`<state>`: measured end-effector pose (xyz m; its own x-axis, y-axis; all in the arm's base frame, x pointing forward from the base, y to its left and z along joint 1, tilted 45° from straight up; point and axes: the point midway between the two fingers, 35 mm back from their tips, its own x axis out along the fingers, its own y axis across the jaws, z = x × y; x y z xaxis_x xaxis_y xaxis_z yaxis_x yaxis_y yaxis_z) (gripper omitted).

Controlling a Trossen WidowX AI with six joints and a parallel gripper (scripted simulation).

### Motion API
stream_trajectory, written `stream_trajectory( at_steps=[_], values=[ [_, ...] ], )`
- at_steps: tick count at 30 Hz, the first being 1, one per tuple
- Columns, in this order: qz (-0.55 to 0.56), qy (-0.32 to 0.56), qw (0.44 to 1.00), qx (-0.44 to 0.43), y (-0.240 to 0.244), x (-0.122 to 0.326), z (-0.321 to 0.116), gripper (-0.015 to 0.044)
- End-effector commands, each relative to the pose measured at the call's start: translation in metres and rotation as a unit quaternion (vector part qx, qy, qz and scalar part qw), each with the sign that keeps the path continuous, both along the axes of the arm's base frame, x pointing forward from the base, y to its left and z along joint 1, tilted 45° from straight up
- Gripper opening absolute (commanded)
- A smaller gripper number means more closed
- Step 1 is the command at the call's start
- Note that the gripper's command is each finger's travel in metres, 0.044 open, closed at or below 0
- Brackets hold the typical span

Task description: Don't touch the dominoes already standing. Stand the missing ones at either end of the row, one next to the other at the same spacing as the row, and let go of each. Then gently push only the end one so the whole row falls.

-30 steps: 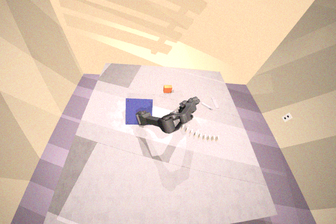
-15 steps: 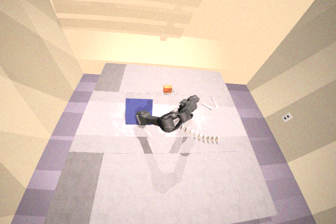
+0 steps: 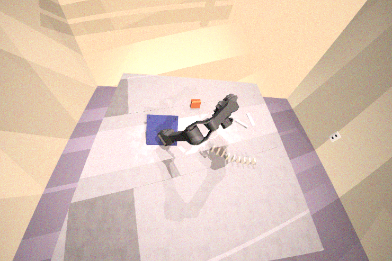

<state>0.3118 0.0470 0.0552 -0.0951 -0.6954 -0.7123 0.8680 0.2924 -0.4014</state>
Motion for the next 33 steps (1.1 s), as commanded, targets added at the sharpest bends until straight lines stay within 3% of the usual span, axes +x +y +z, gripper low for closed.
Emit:
stream_trajectory(
  at_steps=[1,8,18,33],
  values=[
    [0.113,0.115,0.987,0.019,0.018,0.018,-0.014,0.0022],
    [0.351,0.342,0.870,0.053,0.050,0.051,-0.045,0.0022],
    [0.593,0.576,0.556,0.081,0.089,0.078,-0.099,0.0022],
    [0.597,0.579,0.549,0.081,0.089,0.078,-0.100,0.0022]
  ],
)
